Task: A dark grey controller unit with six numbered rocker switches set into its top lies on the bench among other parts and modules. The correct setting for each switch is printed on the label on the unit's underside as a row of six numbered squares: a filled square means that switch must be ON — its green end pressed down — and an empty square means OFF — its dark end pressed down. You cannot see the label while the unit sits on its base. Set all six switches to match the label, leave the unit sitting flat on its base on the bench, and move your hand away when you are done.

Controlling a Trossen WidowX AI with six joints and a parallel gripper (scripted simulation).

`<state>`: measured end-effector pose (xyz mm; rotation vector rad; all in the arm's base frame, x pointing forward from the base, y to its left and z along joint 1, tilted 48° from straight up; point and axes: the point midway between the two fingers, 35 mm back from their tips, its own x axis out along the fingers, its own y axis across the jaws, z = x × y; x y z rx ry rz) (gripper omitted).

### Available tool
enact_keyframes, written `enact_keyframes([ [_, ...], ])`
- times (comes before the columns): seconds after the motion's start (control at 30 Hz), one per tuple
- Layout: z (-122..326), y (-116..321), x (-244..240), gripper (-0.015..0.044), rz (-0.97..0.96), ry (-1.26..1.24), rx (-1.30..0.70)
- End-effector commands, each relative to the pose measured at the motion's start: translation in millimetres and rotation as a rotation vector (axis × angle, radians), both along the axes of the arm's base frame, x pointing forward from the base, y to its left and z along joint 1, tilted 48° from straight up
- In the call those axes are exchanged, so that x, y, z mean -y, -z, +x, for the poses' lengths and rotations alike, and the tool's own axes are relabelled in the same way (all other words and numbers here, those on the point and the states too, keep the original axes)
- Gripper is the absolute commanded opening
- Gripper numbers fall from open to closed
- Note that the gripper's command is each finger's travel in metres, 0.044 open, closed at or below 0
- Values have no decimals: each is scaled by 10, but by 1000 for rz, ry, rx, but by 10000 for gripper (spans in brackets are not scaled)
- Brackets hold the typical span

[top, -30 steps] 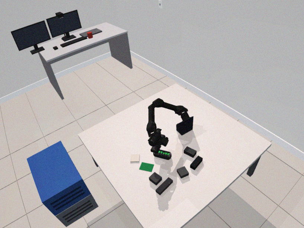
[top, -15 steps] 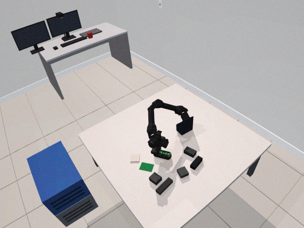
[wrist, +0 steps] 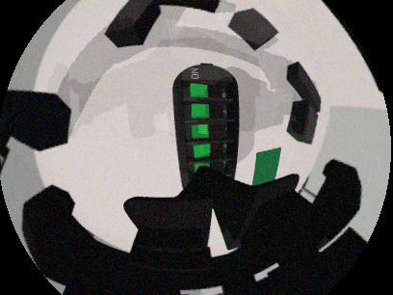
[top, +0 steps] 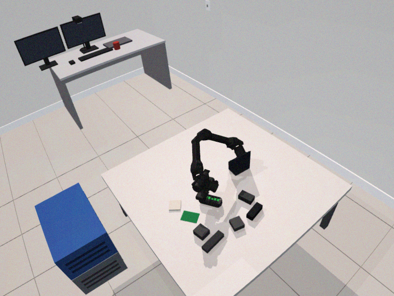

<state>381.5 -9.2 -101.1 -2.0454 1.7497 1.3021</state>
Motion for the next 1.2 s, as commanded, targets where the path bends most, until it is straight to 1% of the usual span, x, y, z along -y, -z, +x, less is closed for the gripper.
enact_keyframes([
  [0.0, -17, 14, 19, 0, -4, 0, -6],
  [1.17, -19, 42, 50, 0, -4, -1, -6],
])
